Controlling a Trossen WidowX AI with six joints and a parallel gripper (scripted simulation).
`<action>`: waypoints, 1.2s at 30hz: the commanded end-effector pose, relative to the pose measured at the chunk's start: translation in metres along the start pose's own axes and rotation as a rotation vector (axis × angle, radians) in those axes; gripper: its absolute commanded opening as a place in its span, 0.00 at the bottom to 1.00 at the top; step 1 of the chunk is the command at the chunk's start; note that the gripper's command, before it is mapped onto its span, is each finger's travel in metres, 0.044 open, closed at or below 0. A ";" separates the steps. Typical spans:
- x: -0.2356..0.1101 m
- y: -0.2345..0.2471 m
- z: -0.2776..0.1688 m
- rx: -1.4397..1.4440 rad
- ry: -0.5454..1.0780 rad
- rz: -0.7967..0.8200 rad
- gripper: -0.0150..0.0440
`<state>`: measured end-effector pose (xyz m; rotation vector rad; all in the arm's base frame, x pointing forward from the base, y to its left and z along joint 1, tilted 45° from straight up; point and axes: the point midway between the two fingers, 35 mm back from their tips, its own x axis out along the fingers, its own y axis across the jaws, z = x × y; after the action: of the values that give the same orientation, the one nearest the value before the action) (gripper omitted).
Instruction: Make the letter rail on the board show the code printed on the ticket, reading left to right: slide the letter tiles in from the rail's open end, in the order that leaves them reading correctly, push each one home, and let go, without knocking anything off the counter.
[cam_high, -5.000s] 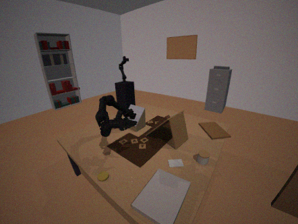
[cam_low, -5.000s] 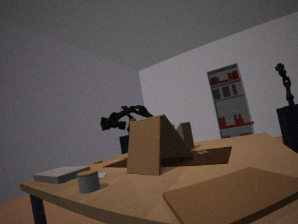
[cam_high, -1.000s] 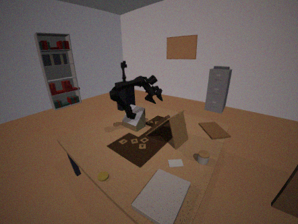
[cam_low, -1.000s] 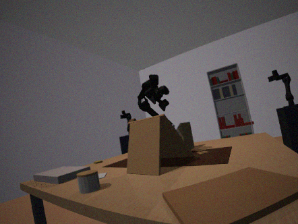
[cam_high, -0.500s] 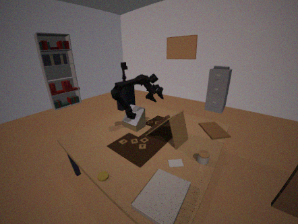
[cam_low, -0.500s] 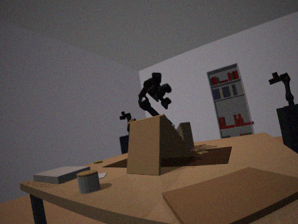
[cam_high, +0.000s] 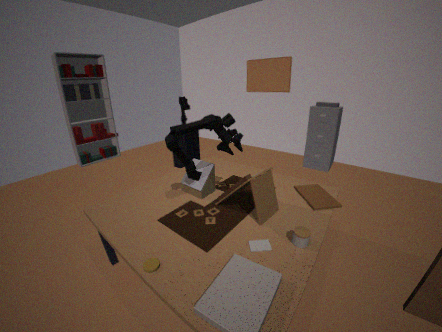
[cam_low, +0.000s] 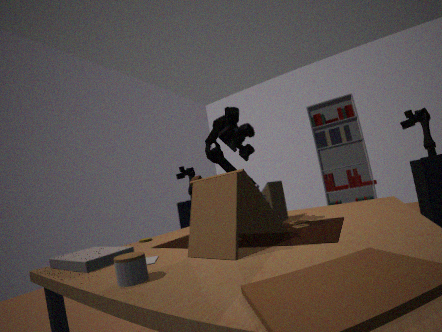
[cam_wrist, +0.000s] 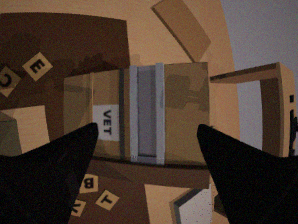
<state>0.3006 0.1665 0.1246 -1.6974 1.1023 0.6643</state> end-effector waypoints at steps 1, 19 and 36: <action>0.012 -0.024 -0.034 0.066 -0.013 -0.012 0.83; 0.094 -0.020 -0.249 -0.197 0.235 0.157 0.83; 0.126 0.075 -0.343 -0.701 0.217 0.621 0.83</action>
<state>0.2976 -0.1743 0.1271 -2.0431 1.6378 1.1568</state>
